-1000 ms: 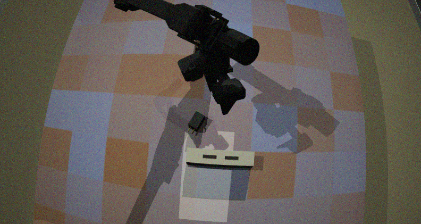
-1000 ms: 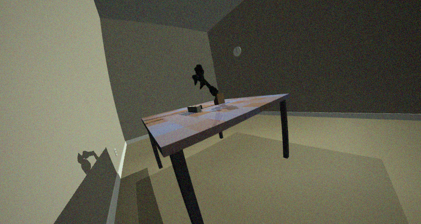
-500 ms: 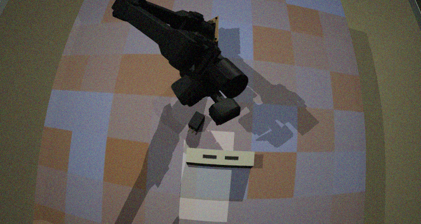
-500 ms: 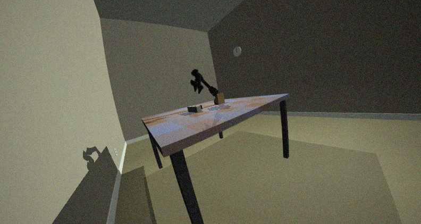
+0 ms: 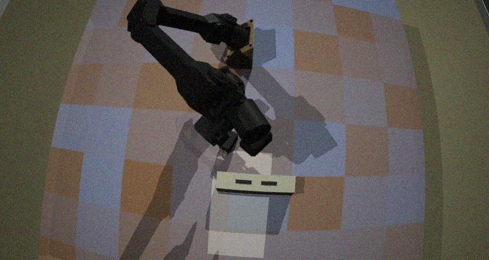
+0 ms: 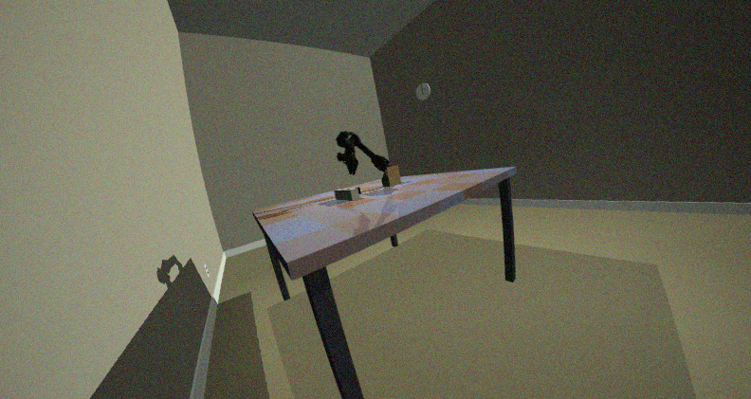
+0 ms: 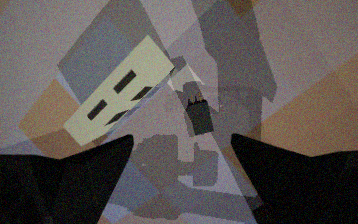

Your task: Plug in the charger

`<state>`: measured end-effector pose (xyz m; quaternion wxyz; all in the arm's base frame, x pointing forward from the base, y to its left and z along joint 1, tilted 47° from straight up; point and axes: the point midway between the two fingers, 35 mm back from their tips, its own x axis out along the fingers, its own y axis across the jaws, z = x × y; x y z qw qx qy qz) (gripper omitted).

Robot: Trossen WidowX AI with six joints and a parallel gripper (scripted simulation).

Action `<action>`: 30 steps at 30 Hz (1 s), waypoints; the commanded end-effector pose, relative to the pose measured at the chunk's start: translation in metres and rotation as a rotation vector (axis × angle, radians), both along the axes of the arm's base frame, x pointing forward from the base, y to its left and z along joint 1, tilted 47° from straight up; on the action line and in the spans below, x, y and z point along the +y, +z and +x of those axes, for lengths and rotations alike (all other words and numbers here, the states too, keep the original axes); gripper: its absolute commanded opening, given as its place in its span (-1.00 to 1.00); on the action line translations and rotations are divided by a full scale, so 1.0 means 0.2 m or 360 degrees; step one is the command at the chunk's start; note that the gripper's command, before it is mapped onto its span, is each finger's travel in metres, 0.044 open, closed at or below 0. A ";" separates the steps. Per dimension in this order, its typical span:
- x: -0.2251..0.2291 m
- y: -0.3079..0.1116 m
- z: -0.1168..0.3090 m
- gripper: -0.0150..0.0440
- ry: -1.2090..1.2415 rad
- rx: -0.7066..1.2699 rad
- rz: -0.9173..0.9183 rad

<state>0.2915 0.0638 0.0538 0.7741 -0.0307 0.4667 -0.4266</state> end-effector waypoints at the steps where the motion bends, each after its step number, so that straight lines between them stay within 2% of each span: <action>1: -0.06 -0.04 -0.01 1.00 0.0014 0.0130 -0.0024; 13: -0.26 -0.12 -0.03 1.00 0.0054 0.0497 -0.0044; 30: -0.31 -0.18 -0.03 1.00 0.0055 0.0502 -0.0044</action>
